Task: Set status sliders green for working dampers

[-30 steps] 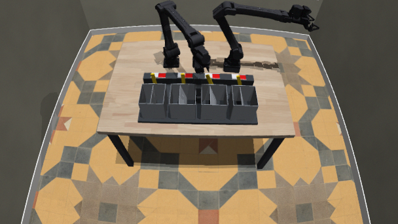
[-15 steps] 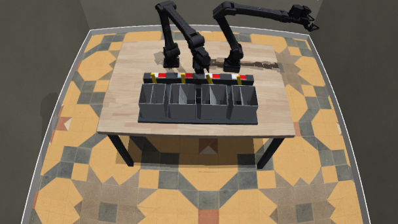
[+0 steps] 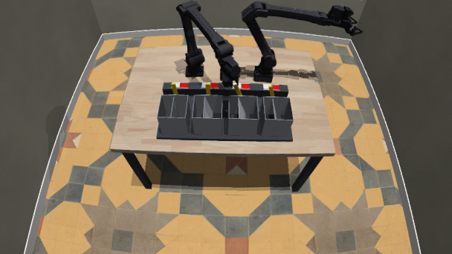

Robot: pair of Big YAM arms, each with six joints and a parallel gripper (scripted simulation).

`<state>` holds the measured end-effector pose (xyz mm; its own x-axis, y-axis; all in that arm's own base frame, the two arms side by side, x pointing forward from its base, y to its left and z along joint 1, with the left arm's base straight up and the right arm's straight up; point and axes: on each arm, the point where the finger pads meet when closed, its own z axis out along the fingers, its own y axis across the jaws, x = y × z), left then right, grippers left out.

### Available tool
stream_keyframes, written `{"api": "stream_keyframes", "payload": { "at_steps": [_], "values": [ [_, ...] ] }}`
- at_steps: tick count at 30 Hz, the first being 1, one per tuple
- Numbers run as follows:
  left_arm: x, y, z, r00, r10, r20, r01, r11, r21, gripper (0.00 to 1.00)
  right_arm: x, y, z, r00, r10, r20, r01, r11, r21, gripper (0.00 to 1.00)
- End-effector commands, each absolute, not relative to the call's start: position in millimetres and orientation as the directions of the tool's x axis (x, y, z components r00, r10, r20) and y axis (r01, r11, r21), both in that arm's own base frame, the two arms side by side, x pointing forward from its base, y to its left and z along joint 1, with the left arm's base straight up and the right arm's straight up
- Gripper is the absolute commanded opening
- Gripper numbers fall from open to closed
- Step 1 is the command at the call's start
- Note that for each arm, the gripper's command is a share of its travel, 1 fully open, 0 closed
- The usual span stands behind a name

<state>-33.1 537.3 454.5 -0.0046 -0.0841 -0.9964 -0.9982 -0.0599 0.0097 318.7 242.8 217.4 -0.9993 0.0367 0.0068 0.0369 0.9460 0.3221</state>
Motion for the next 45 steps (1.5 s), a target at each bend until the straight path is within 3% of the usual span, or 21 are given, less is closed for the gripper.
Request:
{"api": "stream_keyframes", "payload": {
  "at_steps": [1,4,6,45],
  "values": [
    [-28.6,544.1,500.5,0.0,0.0,-1.0,-0.999,-0.053,0.0,1.0,321.7,253.2,210.6,-0.999,0.033,0.003,0.032,0.945,0.326,0.36],
    [-28.6,544.1,500.5,0.0,0.0,-1.0,-0.999,-0.053,0.0,1.0,336.4,263.1,234.1,-0.998,0.034,-0.047,0.015,0.934,0.357,0.36],
    [-28.6,544.1,500.5,0.0,0.0,-1.0,-0.999,-0.053,0.0,1.0,321.6,255.1,204.7,-0.999,0.033,0.002,0.032,0.945,0.326,0.36],
    [-28.6,544.1,500.5,0.0,0.0,-1.0,-0.999,-0.053,0.0,1.0,323.4,264.5,187.6,-1.0,0.029,-0.008,0.025,0.943,0.332,0.36]
  ]
}}
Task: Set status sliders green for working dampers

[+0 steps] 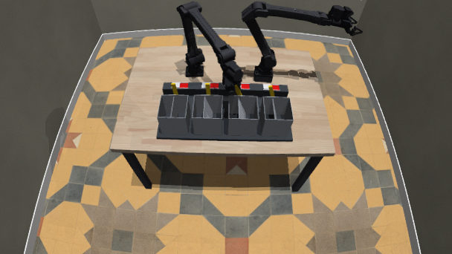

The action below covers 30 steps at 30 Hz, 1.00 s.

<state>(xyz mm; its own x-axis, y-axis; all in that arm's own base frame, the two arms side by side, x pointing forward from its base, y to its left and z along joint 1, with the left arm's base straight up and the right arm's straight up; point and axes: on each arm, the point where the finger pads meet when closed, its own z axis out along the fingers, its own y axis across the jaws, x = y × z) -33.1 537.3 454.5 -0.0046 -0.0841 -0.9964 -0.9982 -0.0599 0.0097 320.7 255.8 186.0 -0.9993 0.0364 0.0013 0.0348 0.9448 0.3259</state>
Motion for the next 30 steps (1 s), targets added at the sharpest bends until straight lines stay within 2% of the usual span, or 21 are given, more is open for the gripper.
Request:
{"api": "stream_keyframes", "payload": {
  "at_steps": [1,23,24,30],
  "values": [
    [-28.6,544.1,500.5,0.0,0.0,-1.0,-0.999,-0.053,0.0,1.0,323.4,264.5,187.6,-1.0,0.029,-0.008,0.025,0.943,0.332,0.36],
    [-28.6,544.1,500.5,0.0,0.0,-1.0,-0.999,-0.053,0.0,1.0,323.4,264.5,187.6,-1.0,0.029,-0.008,0.025,0.943,0.332,0.36],
    [-28.6,544.1,500.5,0.0,0.0,-1.0,-0.999,-0.053,0.0,1.0,323.4,264.5,187.6,-1.0,0.029,-0.008,0.025,0.943,0.332,0.17],
    [-28.6,544.1,500.5,0.0,0.0,-1.0,-0.999,-0.053,0.0,1.0,323.1,264.3,187.5,-1.0,0.026,-0.008,0.022,0.943,0.332,0.17]
  ]
}}
